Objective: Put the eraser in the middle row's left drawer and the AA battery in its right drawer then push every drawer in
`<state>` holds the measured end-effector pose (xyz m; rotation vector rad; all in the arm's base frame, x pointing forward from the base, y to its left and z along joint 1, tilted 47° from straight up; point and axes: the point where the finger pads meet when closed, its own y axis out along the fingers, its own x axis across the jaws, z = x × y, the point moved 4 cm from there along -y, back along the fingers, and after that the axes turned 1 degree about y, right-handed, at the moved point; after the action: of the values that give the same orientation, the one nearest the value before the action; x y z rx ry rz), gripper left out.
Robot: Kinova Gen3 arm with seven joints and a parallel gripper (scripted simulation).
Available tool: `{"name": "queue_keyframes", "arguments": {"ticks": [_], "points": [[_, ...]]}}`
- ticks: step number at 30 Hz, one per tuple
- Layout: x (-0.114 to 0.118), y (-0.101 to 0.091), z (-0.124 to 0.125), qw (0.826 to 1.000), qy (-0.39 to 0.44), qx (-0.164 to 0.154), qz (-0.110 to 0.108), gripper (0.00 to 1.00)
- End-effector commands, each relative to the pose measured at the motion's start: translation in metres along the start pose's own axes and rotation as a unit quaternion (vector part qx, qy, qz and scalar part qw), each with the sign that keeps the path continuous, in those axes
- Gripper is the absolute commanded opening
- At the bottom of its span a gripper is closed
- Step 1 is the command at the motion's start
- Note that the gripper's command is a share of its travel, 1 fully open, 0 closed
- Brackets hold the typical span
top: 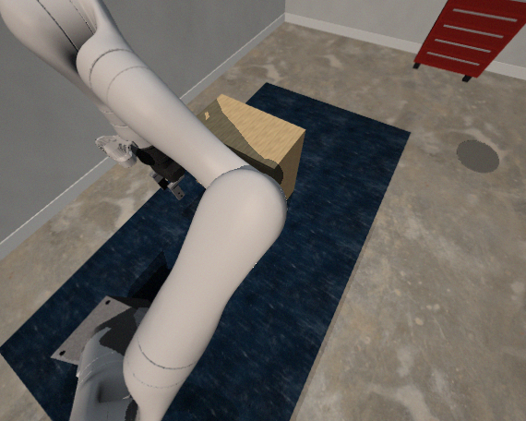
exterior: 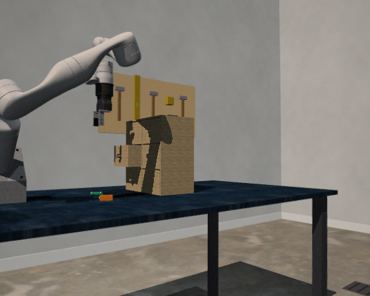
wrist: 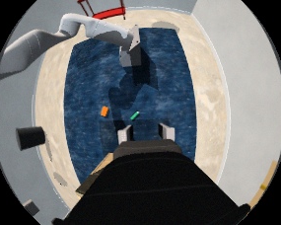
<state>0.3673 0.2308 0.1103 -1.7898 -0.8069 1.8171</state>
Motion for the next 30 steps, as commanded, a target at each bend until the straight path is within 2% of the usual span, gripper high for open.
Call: {"name": "queue_keyframes", "arguments": {"ticks": [1,27,30], "points": [[0.0,-0.001,0.0,1.0,0.0,0.001,-0.001,1.0],[0.0,-0.001,0.0,1.0,0.0,0.001,-0.001,1.0],[0.006,0.002,0.011,1.0,0.001,0.001,-0.001,1.0]]}}
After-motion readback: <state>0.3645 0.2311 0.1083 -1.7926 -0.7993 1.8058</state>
